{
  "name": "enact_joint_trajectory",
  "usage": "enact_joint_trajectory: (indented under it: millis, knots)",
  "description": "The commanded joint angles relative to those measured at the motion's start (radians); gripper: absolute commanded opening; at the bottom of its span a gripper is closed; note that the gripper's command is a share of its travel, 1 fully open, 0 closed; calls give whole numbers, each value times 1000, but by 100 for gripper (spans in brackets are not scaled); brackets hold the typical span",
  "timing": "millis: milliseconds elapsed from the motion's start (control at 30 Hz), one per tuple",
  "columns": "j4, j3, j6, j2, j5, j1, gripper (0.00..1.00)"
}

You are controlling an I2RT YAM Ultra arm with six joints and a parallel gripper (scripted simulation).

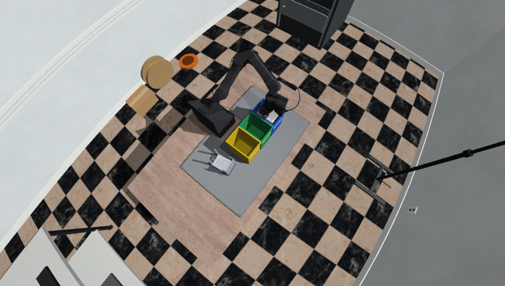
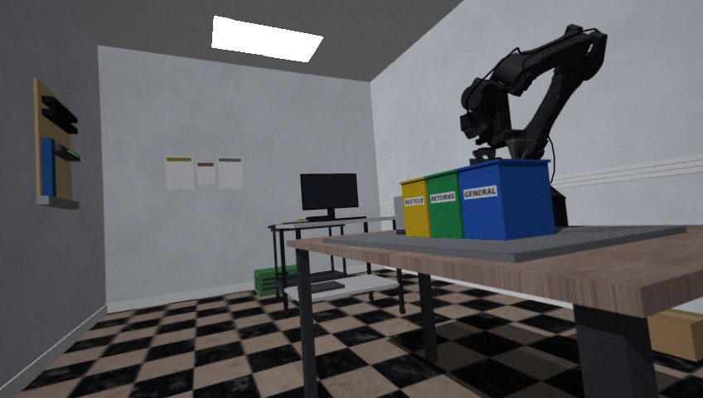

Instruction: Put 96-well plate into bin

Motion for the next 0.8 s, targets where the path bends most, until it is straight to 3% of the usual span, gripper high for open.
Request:
enact_joint_trajectory:
  millis: [0,667,700,767]
  knots:
    - [12,-3,3,-11,1,-9,0]
    - [13,-7,2,-13,1,-10,0]
    - [13,-7,2,-13,1,-10,99]
    - [13,-7,2,-13,1,-10,99]
